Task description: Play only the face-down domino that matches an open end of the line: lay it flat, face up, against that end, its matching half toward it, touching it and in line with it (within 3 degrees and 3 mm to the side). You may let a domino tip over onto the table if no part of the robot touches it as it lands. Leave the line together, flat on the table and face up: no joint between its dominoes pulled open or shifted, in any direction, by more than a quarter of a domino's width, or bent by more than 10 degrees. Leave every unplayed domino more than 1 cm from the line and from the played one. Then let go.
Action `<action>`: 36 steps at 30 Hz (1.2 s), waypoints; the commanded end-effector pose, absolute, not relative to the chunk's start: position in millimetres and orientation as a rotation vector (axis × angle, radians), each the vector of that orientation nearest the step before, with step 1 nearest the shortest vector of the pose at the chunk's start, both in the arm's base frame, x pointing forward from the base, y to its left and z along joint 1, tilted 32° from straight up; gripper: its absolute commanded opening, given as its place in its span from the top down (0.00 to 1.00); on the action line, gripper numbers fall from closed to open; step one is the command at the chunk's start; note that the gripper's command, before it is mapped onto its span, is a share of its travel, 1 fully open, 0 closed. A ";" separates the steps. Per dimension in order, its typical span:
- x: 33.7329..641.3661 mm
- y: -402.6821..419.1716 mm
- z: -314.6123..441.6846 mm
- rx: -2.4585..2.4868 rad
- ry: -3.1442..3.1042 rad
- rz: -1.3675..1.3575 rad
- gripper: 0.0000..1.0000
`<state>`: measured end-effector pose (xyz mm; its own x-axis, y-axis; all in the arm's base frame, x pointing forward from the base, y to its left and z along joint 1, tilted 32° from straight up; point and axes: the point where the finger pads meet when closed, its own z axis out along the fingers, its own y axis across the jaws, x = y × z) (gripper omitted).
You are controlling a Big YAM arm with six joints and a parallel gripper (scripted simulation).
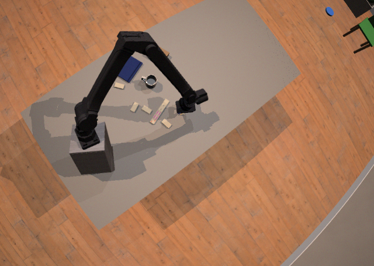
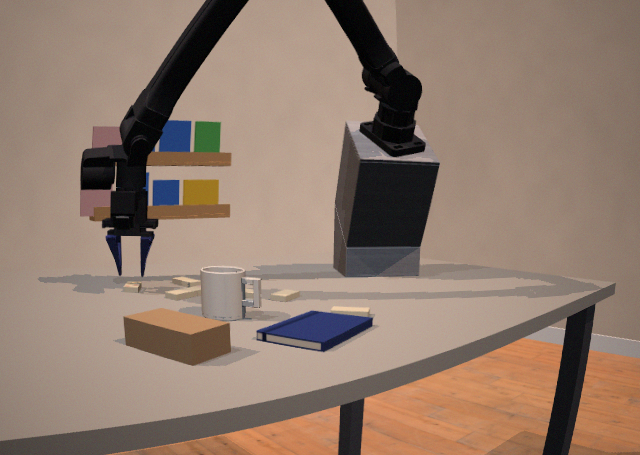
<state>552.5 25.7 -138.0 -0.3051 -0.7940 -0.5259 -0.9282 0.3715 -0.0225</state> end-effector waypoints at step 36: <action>561.4 29.6 -143.3 -1.487 2.174 0.383 0.57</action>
<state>550.6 26.5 -142.7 -0.3079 -0.7939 -0.5244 -0.9287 0.3706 -0.0158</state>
